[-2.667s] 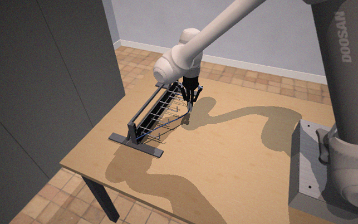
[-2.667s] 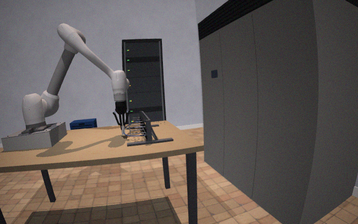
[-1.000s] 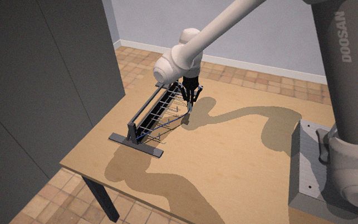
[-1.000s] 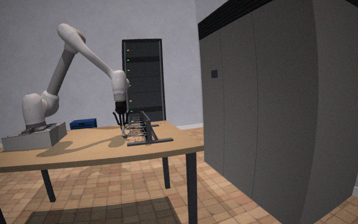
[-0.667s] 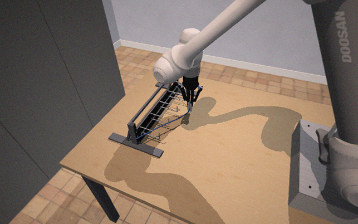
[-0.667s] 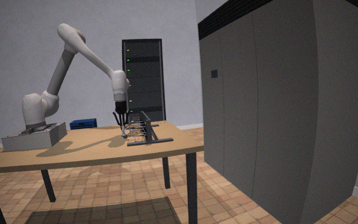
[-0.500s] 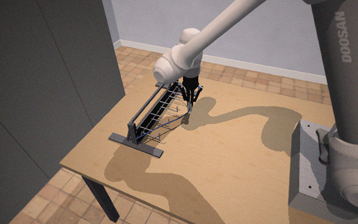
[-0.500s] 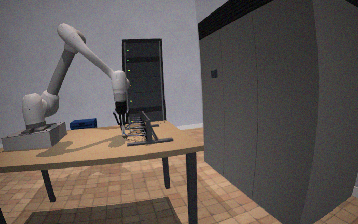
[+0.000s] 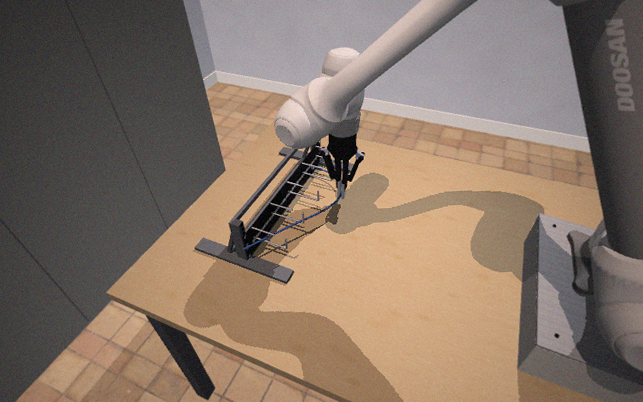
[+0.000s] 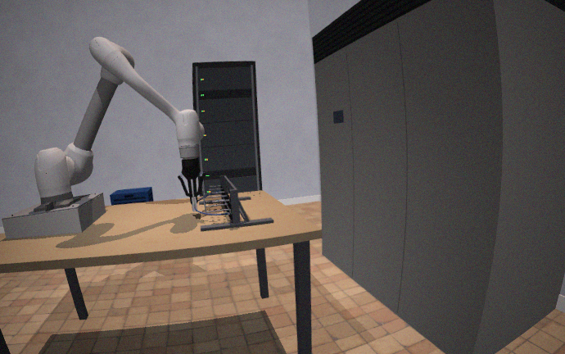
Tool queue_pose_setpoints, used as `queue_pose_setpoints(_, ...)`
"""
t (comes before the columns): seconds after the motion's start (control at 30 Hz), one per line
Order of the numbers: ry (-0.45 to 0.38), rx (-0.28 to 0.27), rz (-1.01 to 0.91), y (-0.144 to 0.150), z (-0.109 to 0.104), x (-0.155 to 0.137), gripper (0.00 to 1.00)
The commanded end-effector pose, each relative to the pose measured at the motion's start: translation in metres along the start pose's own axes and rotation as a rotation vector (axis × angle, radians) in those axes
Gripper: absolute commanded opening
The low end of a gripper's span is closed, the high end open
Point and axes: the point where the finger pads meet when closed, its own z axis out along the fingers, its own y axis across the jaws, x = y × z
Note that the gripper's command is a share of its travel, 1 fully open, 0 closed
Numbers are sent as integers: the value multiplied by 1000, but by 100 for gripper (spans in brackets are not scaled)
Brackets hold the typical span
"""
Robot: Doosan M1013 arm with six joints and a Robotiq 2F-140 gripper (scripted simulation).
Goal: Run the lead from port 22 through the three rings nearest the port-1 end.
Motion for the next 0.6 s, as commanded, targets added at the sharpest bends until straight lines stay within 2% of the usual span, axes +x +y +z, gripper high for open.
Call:
queue_pose_setpoints(0.0, 0, 0, 0, 0, -5, 0, 0)
queue_pose_setpoints(0.17, 0, 0, 0, 0, -10, 0, 0)
queue_pose_setpoints(0.57, 0, 0, 0, 0, -41, 0, 0)
